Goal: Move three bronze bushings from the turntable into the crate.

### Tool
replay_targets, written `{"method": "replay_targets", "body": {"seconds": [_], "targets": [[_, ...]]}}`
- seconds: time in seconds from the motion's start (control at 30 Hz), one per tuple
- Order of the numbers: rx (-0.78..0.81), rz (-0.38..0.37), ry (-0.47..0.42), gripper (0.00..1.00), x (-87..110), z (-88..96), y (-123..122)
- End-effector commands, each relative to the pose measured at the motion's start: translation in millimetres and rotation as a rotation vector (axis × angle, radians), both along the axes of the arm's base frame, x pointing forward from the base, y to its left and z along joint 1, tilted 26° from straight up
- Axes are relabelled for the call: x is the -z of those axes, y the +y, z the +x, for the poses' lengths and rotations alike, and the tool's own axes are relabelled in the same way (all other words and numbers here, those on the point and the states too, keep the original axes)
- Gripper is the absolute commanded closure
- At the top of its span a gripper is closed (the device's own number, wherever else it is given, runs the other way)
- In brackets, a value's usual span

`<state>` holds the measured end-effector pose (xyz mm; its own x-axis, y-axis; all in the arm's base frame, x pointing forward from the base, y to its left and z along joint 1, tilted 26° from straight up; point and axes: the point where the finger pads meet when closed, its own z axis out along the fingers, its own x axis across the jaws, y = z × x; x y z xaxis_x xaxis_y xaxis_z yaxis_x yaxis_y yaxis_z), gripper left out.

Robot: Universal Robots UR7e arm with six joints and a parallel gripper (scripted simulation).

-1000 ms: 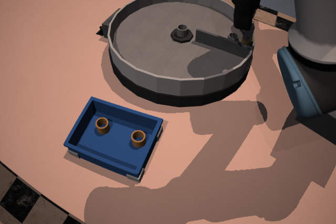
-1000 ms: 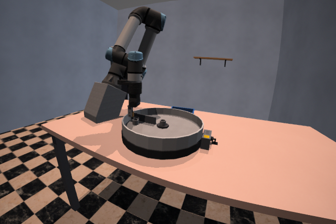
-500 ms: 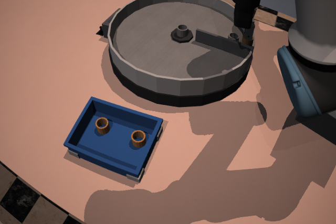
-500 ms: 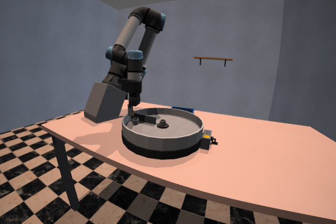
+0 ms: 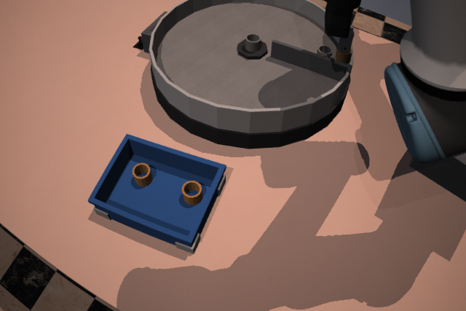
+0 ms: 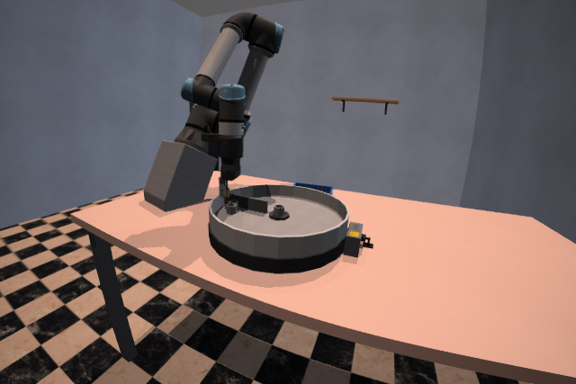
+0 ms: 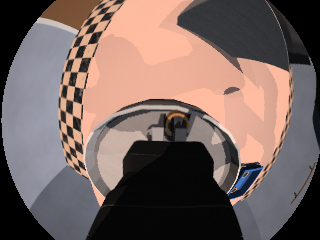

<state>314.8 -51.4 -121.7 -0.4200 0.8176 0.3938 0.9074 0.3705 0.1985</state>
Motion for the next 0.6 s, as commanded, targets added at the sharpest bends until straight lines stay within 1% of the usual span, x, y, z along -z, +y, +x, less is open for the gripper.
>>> {"method": "replay_targets", "body": {"seconds": [0.0,0.4,0.57], "targets": [[0.0,-0.001,-0.001,1.0,-5.3,0.2,-3.0],[0.0,-0.001,-0.001,1.0,-5.3,0.2,-3.0],[0.0,-0.001,-0.001,1.0,-28.1,-0.2,-14.1]]}}
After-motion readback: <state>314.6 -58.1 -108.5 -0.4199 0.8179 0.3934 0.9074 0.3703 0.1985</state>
